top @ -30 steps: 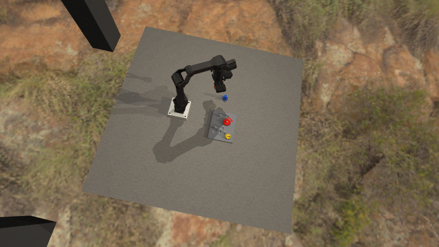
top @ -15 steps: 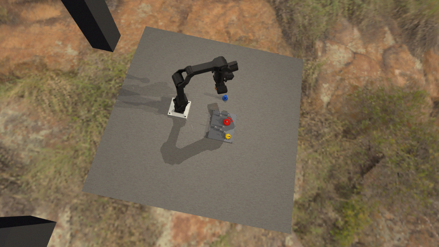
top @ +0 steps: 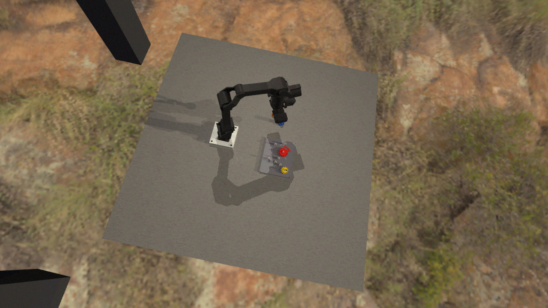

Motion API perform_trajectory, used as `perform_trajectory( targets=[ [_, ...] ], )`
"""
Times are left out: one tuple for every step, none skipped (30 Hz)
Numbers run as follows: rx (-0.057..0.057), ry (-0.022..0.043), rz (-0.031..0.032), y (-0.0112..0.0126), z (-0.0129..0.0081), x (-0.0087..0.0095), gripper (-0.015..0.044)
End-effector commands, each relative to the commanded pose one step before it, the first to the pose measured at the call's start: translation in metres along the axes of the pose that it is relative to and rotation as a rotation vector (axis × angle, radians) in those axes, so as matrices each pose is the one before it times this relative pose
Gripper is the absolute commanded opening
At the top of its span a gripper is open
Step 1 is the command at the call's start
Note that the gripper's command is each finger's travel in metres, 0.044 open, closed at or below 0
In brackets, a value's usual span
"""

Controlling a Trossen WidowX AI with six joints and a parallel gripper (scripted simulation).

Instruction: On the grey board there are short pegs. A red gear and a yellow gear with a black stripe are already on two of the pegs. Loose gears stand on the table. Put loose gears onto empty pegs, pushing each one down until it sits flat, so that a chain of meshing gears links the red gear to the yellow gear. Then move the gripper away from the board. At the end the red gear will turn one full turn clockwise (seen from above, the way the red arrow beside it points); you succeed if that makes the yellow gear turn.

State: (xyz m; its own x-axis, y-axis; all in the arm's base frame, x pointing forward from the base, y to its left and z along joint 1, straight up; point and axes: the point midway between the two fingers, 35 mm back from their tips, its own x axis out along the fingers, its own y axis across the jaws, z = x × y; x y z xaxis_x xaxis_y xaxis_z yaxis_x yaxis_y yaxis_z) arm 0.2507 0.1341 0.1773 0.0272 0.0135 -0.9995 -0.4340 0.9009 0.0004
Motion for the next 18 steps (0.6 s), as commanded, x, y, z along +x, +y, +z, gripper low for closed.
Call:
perform_trajectory(
  targets=[
    [-0.0014,0.00529,-0.00188,-0.00807,0.00204,0.00443,0.0],
    [0.0,-0.00005,-0.00018,-0.00214,0.00057,0.00074,0.0],
    [0.0,-0.00004,-0.00018,-0.00215,0.00056,0.00074,0.0],
    [0.0,-0.00004,-0.00018,-0.00216,0.00054,0.00074,0.0],
    [0.0,-0.00004,-0.00019,-0.00216,0.00052,0.00074,0.0],
    [0.0,-0.00004,-0.00019,-0.00217,0.0005,0.00075,0.0],
    [0.0007,-0.00048,-0.00004,-0.00214,0.00049,0.00069,0.0],
    [0.0007,-0.00048,-0.00004,-0.00215,0.00047,0.00069,0.0],
    [0.0007,-0.00048,-0.00005,-0.00216,0.00046,0.00069,0.0],
    [0.0007,-0.00048,-0.00006,-0.00216,0.00044,0.00069,0.0],
    [0.0007,-0.00048,-0.00006,-0.00217,0.00042,0.00069,0.0],
    [0.0007,-0.00048,-0.00007,-0.00218,0.00041,0.00069,0.0],
    [0.0007,-0.00048,-0.00008,-0.00218,0.00039,0.00069,0.0],
    [0.0007,-0.00048,-0.00008,-0.00219,0.00037,0.00069,0.0],
    [-0.0001,0.00002,-0.00023,-0.00223,0.00034,0.00076,0.0],
    [-0.0001,0.00002,-0.00023,-0.00225,0.00032,0.00076,0.0],
    [-0.0001,0.00002,-0.00023,-0.00225,0.0003,0.00076,0.0],
    [-0.0001,0.00002,-0.00023,-0.00226,0.00028,0.00076,0.0]
  ],
)
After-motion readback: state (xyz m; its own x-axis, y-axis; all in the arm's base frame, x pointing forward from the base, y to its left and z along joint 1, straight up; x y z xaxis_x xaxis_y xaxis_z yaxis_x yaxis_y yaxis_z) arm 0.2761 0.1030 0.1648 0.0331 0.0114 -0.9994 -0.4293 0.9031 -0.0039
